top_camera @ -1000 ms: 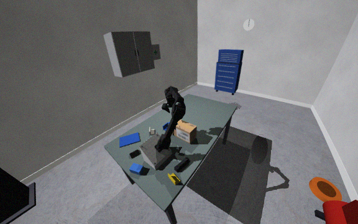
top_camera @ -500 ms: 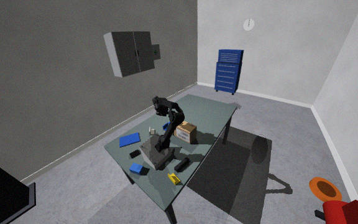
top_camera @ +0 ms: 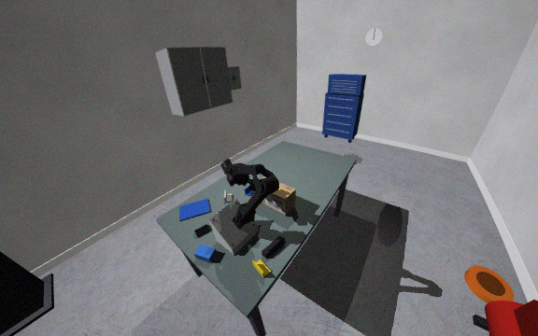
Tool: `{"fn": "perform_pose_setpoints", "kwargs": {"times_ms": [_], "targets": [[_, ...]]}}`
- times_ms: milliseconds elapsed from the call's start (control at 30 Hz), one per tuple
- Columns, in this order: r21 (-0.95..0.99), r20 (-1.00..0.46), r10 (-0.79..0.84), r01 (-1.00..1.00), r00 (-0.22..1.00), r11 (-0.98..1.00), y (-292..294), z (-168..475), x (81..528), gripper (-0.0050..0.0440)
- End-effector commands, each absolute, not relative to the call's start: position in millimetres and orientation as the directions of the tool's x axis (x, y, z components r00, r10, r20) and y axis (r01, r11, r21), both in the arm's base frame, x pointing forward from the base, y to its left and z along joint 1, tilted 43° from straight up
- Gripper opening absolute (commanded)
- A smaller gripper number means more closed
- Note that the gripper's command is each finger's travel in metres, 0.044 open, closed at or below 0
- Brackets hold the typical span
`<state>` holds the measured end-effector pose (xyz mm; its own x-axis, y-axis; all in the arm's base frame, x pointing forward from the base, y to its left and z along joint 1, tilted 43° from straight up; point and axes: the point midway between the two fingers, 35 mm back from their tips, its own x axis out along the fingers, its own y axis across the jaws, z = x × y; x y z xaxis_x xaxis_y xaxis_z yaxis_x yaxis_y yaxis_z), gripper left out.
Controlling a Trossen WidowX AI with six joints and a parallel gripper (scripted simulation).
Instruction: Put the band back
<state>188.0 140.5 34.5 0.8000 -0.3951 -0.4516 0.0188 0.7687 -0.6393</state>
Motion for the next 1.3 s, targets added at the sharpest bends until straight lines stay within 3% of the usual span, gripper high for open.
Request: {"fn": "perform_pose_setpoints", "kwargs": {"times_ms": [0,467,1267], "targets": [[-0.629,-0.442,-0.381,0.021,0.812,0.777,136,33,186,0.0440],[-0.667,-0.440,-0.402,0.008,0.803,0.745,89,-12,184,0.0440],[-0.630,-0.442,-0.381,0.022,0.812,0.777,90,-16,186,0.0440]]}}
